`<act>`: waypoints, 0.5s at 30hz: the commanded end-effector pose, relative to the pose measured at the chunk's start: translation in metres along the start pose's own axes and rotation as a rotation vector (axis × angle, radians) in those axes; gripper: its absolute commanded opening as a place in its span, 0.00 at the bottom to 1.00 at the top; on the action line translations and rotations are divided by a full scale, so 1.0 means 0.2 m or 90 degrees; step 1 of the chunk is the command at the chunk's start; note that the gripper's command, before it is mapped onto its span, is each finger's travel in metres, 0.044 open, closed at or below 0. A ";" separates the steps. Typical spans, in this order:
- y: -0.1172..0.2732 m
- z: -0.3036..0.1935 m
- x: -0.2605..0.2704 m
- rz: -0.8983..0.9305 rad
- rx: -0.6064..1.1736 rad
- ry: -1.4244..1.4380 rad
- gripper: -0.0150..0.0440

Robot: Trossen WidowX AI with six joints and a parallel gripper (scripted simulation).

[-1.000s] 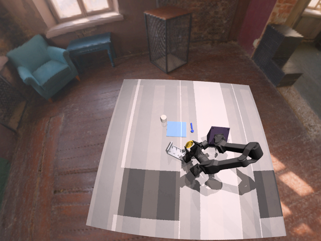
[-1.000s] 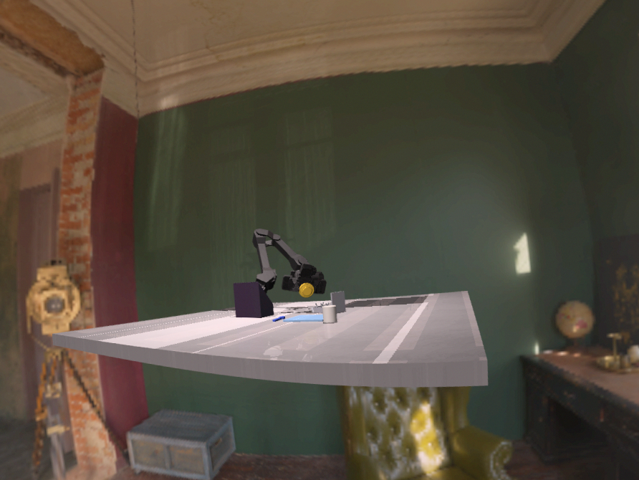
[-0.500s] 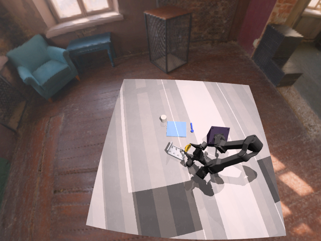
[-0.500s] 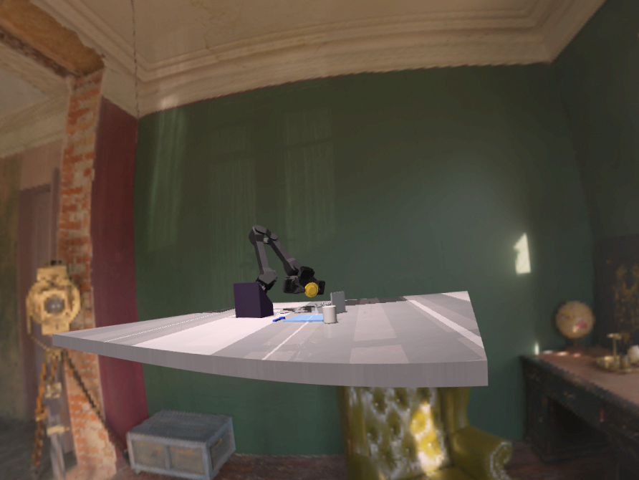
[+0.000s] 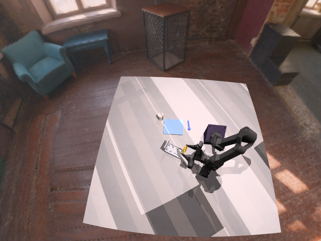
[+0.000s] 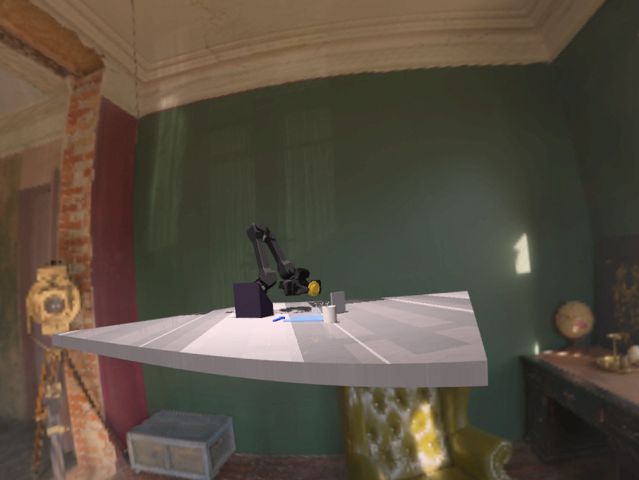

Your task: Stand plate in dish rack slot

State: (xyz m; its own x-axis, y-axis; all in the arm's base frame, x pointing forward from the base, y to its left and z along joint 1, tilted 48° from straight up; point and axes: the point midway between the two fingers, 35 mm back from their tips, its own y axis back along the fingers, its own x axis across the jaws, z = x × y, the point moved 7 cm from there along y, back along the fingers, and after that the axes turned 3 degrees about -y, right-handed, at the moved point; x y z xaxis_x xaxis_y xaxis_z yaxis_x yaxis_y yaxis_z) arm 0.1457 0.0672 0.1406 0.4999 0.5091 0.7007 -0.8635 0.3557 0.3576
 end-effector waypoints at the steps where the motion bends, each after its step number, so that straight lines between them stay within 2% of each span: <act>1: 0.02 0.00 0.00 0.025 -0.013 -0.019 0.25; 15: 0.00 -0.03 0.00 0.024 -0.012 -0.017 0.25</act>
State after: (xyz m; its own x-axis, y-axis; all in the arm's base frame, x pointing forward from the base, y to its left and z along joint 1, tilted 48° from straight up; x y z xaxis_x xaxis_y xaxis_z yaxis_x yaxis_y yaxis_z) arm 0.1441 0.0701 0.1406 0.4619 0.4982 0.7338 -0.8819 0.3463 0.3200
